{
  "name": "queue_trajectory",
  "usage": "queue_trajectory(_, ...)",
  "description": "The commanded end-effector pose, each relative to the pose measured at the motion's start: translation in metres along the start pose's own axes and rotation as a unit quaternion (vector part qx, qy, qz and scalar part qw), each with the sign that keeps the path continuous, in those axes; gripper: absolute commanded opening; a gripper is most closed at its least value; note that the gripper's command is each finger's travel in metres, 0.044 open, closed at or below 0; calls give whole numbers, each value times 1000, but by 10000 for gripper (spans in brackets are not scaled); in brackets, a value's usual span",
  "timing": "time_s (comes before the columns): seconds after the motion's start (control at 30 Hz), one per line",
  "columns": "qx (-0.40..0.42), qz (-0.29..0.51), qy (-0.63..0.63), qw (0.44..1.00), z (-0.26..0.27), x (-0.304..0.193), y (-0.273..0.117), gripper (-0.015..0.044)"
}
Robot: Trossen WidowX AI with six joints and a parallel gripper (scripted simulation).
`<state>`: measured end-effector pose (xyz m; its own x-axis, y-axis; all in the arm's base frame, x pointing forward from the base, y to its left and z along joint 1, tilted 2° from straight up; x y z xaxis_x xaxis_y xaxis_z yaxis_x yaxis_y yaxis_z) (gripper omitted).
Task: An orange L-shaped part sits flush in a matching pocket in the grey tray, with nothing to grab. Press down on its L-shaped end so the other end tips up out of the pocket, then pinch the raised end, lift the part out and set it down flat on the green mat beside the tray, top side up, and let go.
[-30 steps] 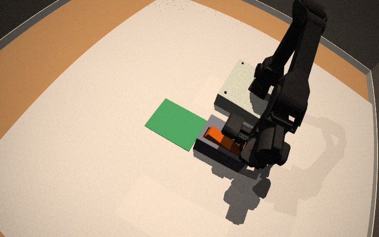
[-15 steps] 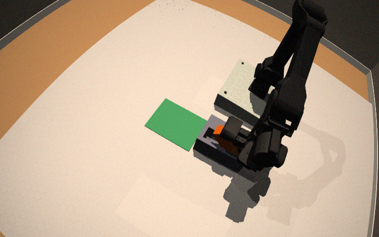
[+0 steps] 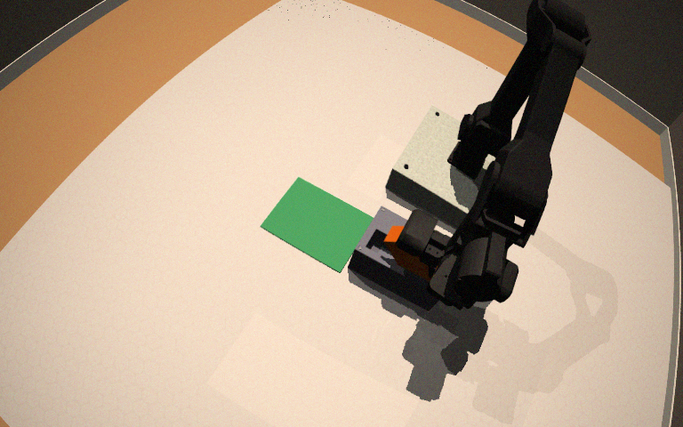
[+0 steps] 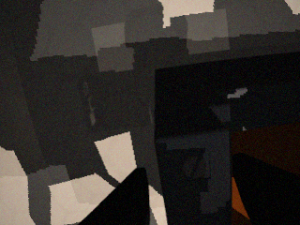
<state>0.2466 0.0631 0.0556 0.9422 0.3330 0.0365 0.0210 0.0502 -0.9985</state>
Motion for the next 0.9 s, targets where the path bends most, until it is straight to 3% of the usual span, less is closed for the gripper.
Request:
queue_trajectory(0.0,0,0,0,1000,0,0,0,180)
queue_trajectory(0.43,1,5,3,1000,11,2,-15,180)
queue_trajectory(0.73,0,5,3,1000,0,1,-106,180)
queue_trajectory(0.87,0,5,3,1000,0,0,-108,180)
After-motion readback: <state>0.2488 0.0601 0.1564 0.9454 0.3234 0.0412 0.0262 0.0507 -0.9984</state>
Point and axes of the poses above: the point midway between the two fingers, 35 mm back from their tips, its own y axis out along the fingers, its own z axis across the jaws, x = y × z, the point moved 3 cm from there along -y, back along the fingers, and after that the axes turned 15 degrees about -y, right-handed, at the moved point
